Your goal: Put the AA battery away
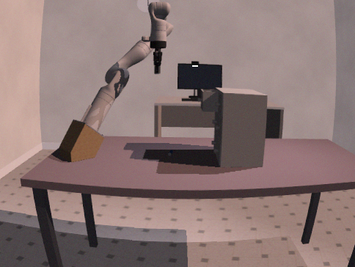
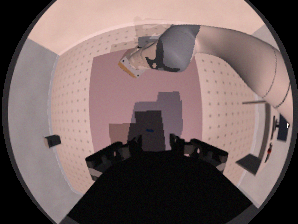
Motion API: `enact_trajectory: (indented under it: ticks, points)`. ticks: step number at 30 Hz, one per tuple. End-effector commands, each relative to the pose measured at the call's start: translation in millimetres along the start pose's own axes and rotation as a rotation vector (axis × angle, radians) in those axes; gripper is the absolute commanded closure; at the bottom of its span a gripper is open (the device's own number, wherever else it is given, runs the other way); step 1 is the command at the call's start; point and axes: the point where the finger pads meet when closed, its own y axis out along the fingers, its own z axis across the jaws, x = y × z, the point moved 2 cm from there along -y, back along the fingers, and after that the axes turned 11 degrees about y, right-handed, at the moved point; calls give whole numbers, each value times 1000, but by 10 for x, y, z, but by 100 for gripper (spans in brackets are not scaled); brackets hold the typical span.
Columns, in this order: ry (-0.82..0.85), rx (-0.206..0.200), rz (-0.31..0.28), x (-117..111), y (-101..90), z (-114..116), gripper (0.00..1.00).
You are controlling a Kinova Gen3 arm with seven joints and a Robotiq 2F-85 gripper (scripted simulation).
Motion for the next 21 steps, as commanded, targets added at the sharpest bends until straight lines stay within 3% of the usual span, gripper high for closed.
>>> enact_trajectory:
  ticks: [1,16,21]
  points:
    - [0,0,-1,0,-3,-2,0]
    - [0,0,-1,1,-8,-2,0]
    - [0,0,-1,0,-146,-2,0]
